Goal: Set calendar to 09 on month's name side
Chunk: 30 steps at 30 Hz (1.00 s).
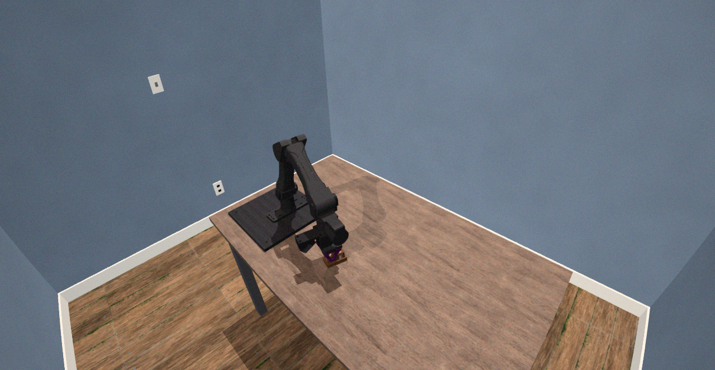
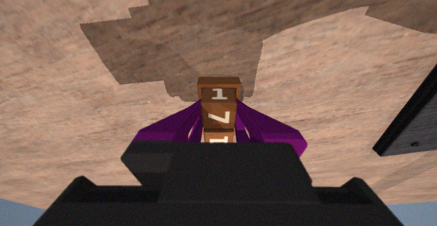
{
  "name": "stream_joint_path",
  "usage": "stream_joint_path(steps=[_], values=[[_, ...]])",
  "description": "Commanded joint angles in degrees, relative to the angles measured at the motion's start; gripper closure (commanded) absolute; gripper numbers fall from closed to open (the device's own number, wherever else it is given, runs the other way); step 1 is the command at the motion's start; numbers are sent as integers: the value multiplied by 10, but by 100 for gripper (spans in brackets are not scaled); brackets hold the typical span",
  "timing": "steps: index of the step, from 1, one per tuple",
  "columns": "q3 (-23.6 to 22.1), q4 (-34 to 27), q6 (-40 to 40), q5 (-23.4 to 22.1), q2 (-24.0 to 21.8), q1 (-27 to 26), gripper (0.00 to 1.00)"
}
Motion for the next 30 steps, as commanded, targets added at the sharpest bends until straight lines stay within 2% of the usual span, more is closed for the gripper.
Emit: stream_joint_path(steps=[1,23,30], values=[[2,1,-1,6,-4,-1,73],[8,-8,0,6,-8,-1,73],[74,-102,0,6,-35,0,73]])
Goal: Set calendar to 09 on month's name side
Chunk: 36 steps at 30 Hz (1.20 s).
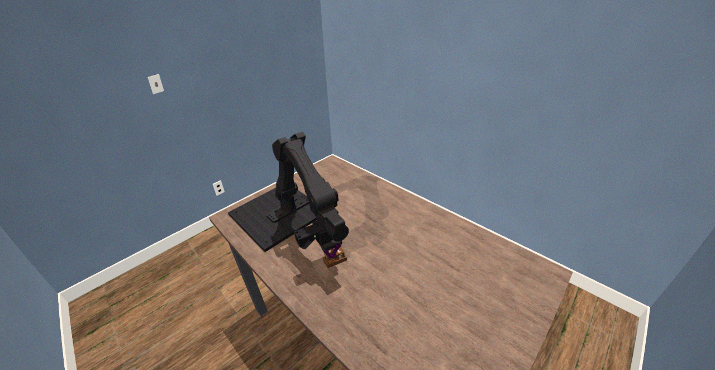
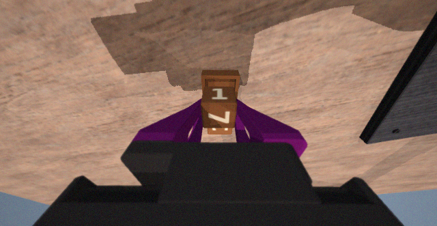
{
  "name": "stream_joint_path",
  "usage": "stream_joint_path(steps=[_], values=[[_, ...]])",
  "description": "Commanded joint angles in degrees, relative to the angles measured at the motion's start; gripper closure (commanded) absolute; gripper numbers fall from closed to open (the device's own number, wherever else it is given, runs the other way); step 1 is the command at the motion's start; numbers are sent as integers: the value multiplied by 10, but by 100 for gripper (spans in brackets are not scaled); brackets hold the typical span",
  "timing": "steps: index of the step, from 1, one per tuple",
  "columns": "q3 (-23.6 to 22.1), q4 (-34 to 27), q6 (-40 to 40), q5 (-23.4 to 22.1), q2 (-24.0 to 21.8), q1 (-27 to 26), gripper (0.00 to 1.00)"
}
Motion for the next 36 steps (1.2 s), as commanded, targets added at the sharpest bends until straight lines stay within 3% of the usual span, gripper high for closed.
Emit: stream_joint_path(steps=[1,8,27,36], values=[[48,-65,0,6,-32,0,73],[123,-149,0,6,-41,0,73],[135,-161,-12,6,-40,3,73],[155,-164,-175,6,-24,48,73]])
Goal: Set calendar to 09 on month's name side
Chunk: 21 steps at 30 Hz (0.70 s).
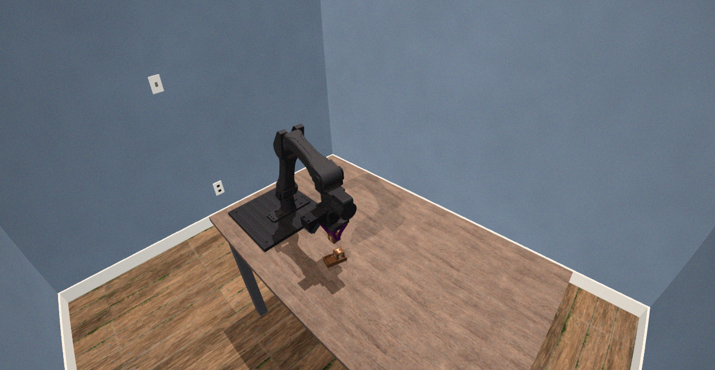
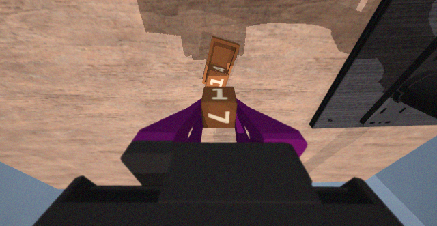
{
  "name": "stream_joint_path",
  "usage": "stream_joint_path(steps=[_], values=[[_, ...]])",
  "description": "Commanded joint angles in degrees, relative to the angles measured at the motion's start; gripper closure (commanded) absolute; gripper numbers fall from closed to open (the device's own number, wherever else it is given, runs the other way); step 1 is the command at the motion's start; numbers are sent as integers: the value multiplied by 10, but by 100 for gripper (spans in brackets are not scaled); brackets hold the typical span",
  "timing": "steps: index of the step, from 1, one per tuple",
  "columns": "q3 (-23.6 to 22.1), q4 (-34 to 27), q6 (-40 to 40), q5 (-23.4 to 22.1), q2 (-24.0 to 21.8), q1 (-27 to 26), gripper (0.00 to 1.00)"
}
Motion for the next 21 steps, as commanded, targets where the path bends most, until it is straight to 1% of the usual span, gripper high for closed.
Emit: stream_joint_path(steps=[1,4,5,6,8,9,10,11,16,17,19,20,21], values=[[18,-3,-93,4,-2,16,73],[24,-4,-148,4,3,31,73],[24,-4,-149,4,3,31,73],[29,-4,-183,4,7,40,73],[29,-4,-183,4,7,40,73],[30,-5,-195,4,8,44,73],[35,-5,-239,4,12,56,73],[36,-6,-243,4,13,57,73],[47,-7,-339,4,22,83,73],[48,-8,-344,4,23,84,73],[53,-9,-392,4,27,97,73],[54,-9,-395,4,28,98,73],[58,-9,-426,4,31,107,73]])
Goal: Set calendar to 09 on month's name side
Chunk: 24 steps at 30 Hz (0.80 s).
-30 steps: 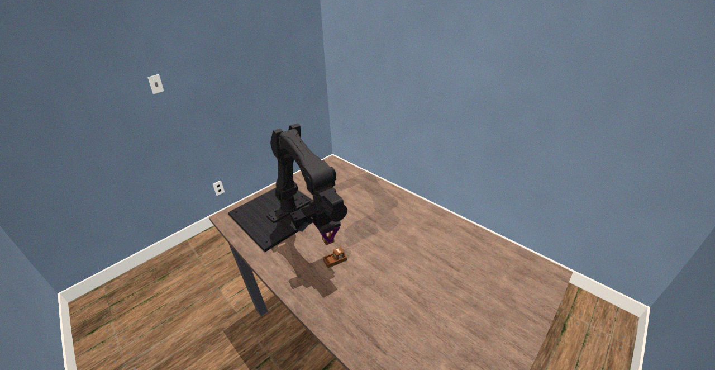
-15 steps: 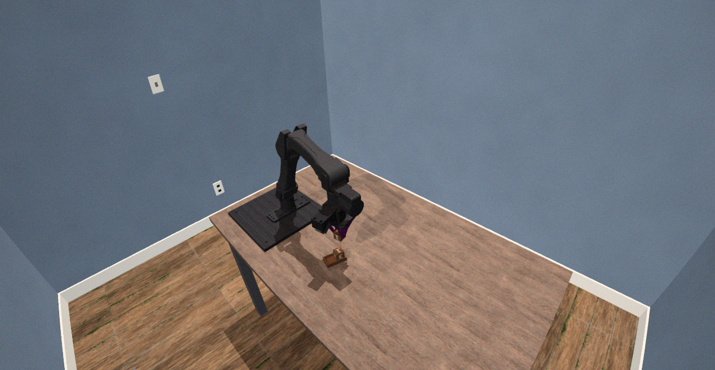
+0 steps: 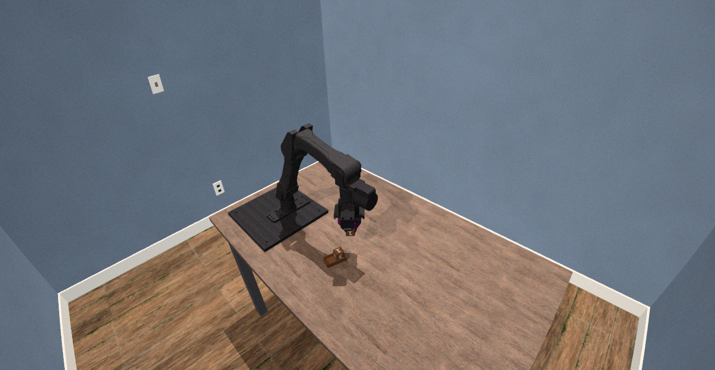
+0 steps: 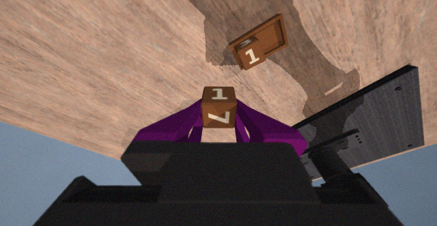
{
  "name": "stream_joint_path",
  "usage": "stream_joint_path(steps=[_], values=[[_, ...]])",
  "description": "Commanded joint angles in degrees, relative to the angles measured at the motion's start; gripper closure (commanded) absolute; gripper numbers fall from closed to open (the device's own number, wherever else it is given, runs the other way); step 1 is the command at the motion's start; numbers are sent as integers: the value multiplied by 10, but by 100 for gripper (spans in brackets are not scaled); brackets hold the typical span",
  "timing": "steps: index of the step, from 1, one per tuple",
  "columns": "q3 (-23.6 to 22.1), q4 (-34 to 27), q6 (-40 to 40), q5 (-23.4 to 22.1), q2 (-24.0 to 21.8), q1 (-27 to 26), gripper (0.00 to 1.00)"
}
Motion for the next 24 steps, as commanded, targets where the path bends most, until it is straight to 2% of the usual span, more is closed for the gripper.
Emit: stream_joint_path(steps=[1,4,5,15,16,19,22,24], values=[[17,0,-95,3,-2,14,73],[17,0,-97,3,-1,14,73],[23,-1,-147,3,3,28,73],[44,-5,-325,3,21,76,73],[44,-5,-325,3,21,76,73],[52,-6,-392,3,28,95,73],[52,-6,-393,3,28,95,73],[58,-7,-444,3,33,109,73]])
